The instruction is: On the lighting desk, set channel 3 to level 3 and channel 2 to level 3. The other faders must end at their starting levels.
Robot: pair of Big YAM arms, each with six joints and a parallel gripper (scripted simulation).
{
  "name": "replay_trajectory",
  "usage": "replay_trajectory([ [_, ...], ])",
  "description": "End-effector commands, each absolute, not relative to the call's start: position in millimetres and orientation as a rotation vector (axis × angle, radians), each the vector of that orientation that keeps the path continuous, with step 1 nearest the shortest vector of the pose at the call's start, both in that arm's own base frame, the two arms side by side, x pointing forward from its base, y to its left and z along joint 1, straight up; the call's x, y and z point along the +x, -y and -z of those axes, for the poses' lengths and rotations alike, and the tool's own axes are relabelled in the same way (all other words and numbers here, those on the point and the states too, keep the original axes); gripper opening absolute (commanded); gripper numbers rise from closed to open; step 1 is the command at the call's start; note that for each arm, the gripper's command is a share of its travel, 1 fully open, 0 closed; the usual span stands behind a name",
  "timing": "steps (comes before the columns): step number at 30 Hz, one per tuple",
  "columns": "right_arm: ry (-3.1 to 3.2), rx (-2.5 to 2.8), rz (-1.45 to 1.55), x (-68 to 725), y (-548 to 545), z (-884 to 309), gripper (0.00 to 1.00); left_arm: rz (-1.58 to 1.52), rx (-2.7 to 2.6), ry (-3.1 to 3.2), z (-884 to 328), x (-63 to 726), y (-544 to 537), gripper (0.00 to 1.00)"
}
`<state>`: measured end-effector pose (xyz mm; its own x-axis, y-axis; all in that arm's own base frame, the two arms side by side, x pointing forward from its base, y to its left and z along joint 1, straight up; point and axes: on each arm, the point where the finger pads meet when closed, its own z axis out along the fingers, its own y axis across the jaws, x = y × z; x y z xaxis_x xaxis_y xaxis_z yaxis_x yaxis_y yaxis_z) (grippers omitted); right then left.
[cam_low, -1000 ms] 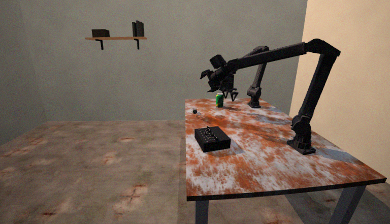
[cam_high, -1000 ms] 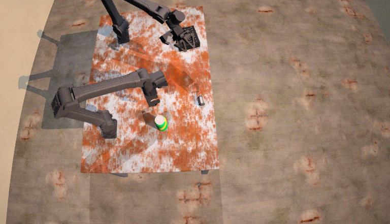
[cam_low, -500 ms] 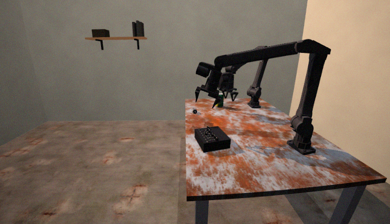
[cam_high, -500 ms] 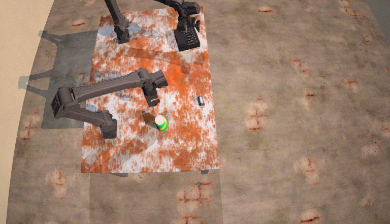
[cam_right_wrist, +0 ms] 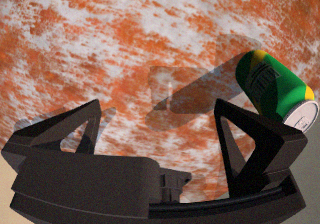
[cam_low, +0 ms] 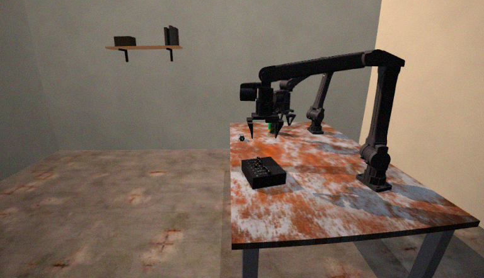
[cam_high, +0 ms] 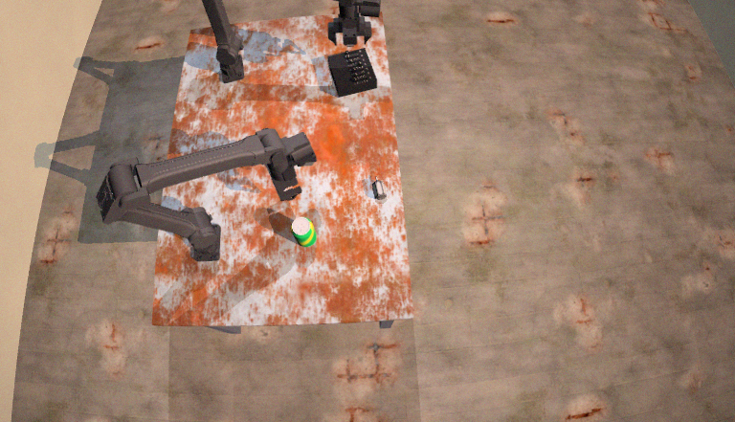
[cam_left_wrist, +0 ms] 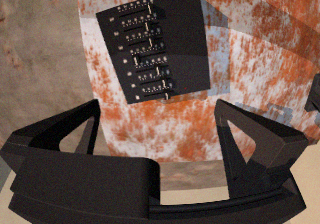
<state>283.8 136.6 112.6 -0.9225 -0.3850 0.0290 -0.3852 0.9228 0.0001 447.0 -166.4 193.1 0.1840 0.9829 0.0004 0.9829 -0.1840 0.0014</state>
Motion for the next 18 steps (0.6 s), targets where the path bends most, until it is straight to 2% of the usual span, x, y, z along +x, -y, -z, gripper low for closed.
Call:
replay_trajectory([
  [1,3.084,0.618,0.004,294,-142,-124,1.00,-0.044,2.371,-1.978,-224,454,177,1.00],
  [9,3.084,0.618,0.004,294,-142,-124,1.00,-0.048,2.362,-1.986,-225,460,171,1.00],
  [18,3.084,0.618,0.004,294,-142,-124,1.00,-0.061,2.823,-1.526,-252,504,161,1.00],
])
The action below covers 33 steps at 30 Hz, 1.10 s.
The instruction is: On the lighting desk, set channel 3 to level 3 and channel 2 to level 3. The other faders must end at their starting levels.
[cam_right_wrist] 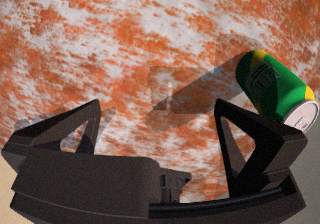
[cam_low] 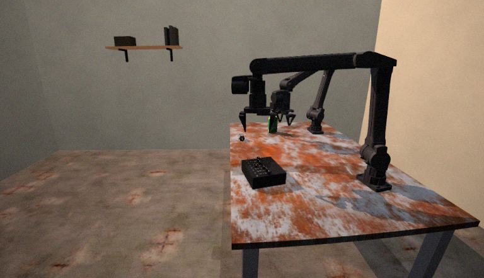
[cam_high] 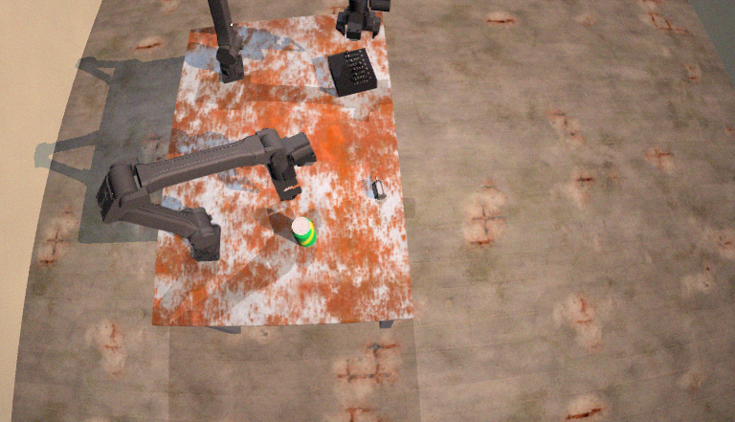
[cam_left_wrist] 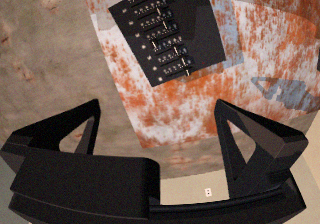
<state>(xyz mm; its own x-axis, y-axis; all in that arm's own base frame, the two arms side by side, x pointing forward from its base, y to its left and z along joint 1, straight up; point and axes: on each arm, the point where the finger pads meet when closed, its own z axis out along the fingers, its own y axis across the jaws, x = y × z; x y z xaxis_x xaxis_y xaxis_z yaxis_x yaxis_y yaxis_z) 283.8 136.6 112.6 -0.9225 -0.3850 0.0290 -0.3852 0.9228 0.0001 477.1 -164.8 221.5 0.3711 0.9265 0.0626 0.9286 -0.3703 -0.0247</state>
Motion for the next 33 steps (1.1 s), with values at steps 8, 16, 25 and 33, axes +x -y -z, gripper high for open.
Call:
replay_trajectory([
  [8,3.084,0.618,0.004,294,-142,-124,1.00,0.048,-2.788,1.201,-268,516,164,1.00],
  [16,3.084,0.618,0.004,294,-142,-124,1.00,0.051,-2.790,1.199,-273,507,162,1.00],
  [25,3.084,0.618,0.004,294,-142,-124,1.00,0.050,-2.790,1.199,-273,507,162,1.00],
  [33,3.084,0.618,0.004,294,-142,-124,1.00,0.050,-2.790,1.199,-273,507,162,1.00],
])
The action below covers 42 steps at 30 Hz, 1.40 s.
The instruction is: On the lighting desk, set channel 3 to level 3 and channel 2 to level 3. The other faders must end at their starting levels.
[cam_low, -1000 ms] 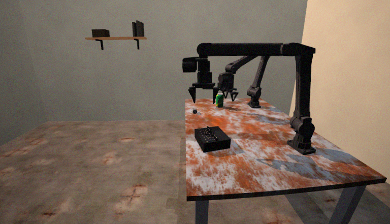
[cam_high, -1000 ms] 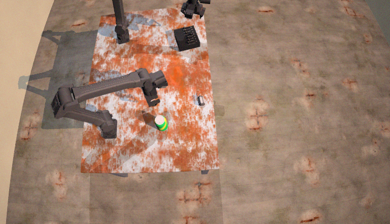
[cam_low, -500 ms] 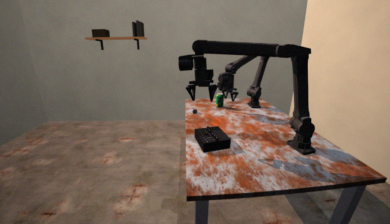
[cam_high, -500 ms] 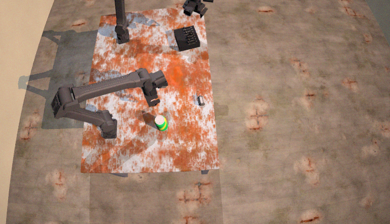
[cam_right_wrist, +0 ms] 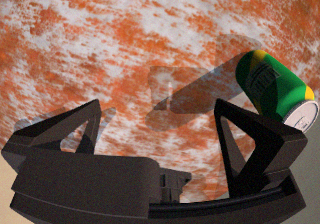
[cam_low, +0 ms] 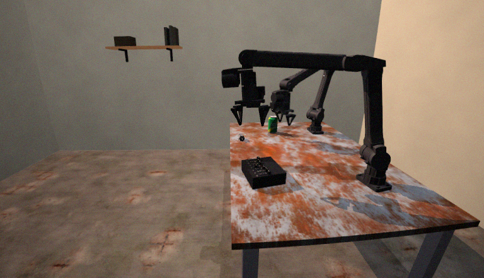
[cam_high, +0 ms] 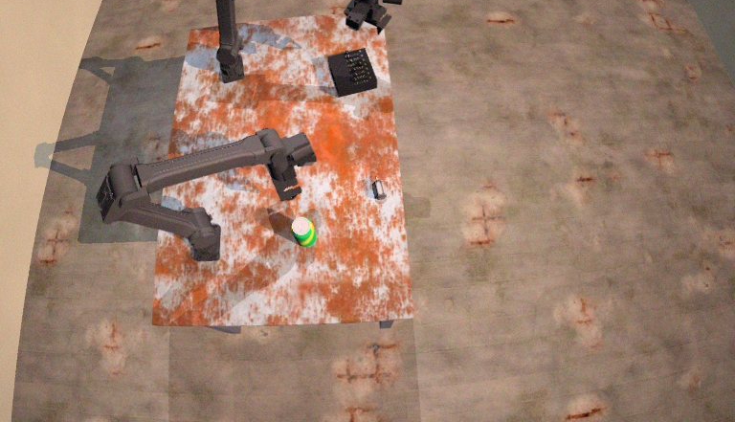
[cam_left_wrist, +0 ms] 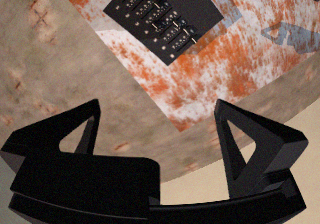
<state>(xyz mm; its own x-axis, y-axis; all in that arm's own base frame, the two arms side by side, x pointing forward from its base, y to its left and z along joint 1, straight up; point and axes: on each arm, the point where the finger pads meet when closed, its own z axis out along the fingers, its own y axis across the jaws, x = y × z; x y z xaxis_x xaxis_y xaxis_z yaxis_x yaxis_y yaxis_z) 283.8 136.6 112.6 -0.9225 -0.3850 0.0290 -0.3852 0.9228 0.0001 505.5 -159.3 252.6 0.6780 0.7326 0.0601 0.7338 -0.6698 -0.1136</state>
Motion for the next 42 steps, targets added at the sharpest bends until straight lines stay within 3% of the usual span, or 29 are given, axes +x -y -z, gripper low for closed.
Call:
replay_trajectory([
  [1,3.084,0.618,0.004,294.2,-141.6,-123.6,1.00,0.050,-2.790,1.199,-272.6,507.2,161.9,1.00],
  [42,3.084,0.618,0.004,294.2,-141.6,-123.6,1.00,0.054,-2.776,1.253,-265.8,501.6,162.4,1.00],
])
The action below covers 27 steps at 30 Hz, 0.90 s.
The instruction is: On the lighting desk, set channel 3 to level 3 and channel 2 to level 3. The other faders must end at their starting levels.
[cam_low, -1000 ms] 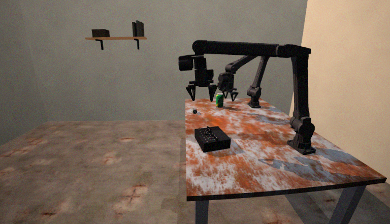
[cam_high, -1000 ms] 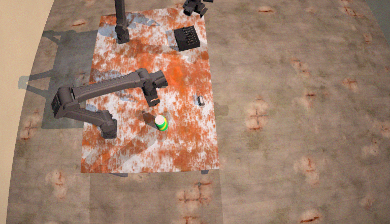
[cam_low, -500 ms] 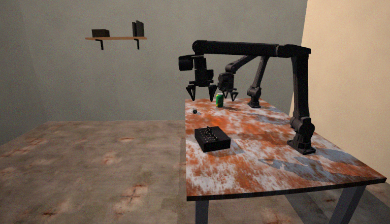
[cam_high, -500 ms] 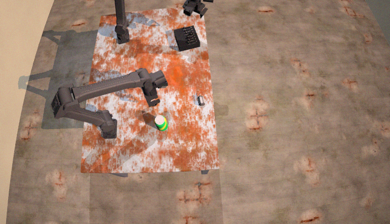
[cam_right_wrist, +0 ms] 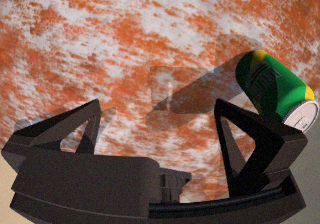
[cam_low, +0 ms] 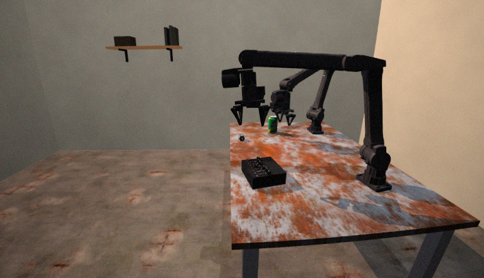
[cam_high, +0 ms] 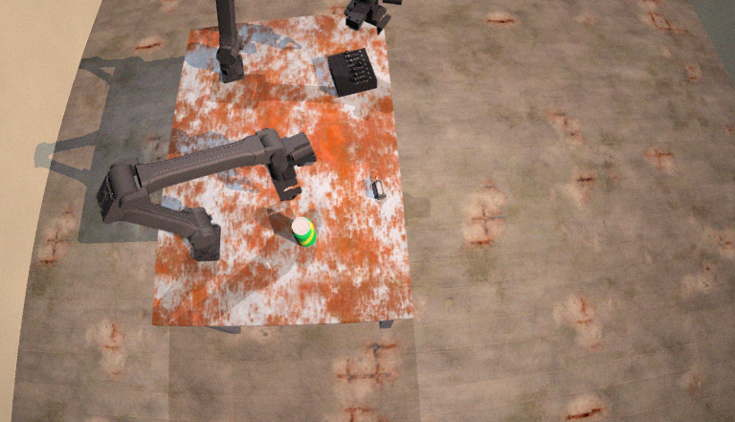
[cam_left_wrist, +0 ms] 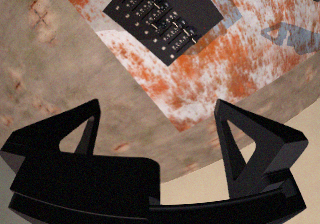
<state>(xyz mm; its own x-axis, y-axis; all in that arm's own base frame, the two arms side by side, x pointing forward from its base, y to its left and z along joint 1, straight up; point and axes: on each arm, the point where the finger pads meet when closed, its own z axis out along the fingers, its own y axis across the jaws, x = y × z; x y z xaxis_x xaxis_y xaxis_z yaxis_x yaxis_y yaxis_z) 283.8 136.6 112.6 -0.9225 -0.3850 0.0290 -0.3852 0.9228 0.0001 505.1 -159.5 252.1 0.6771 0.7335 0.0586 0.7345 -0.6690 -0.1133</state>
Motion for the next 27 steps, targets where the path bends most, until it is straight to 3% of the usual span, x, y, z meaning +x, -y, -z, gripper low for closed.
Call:
replay_trajectory([
  [1,3.084,0.618,0.004,294,-142,-124,1.00,0.055,-2.765,1.295,-263,498,165,1.00],
  [11,3.084,0.618,0.004,294,-142,-124,1.00,0.030,-2.451,2.010,-209,448,172,1.00],
  [27,3.084,0.618,0.004,294,-142,-124,1.00,0.047,-2.447,2.060,-219,456,175,1.00],
])
